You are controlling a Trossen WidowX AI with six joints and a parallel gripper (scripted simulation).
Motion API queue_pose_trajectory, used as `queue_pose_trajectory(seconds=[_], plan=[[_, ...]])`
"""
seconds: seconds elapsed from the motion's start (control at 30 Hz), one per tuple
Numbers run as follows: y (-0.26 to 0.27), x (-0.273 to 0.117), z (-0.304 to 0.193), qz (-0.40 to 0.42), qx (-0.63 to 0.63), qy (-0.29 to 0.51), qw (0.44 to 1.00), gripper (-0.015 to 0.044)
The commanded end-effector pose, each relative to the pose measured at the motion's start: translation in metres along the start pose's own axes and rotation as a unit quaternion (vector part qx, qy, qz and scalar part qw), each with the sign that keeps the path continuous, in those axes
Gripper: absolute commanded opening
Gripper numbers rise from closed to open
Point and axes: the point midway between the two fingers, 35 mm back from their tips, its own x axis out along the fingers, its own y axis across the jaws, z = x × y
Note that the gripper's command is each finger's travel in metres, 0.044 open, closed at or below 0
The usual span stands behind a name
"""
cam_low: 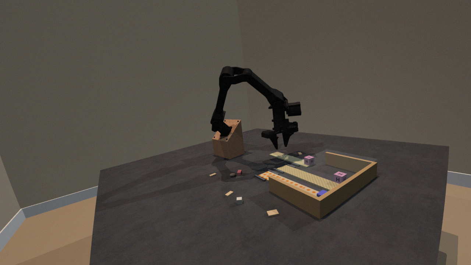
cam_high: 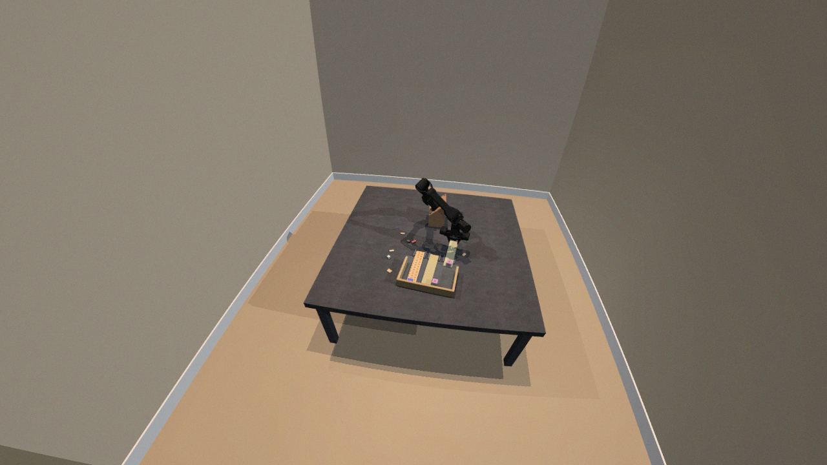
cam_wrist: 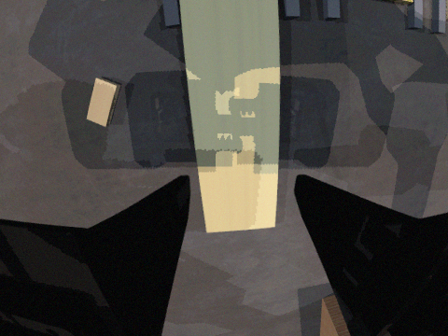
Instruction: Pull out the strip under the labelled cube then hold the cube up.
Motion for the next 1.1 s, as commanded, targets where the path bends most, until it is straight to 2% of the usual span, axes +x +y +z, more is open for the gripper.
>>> queue_pose_trajectory(seconds=[0.0,0.1,1.07], plan=[[0.002,-0.002,0.015,-0.002,-0.002,-0.003,1.0,0.0368],[0.003,-0.004,0.026,-0.002,-0.002,-0.003,1.0,0.044],[0.012,-0.021,0.135,-0.002,0.0,-0.005,1.0,0.044]])
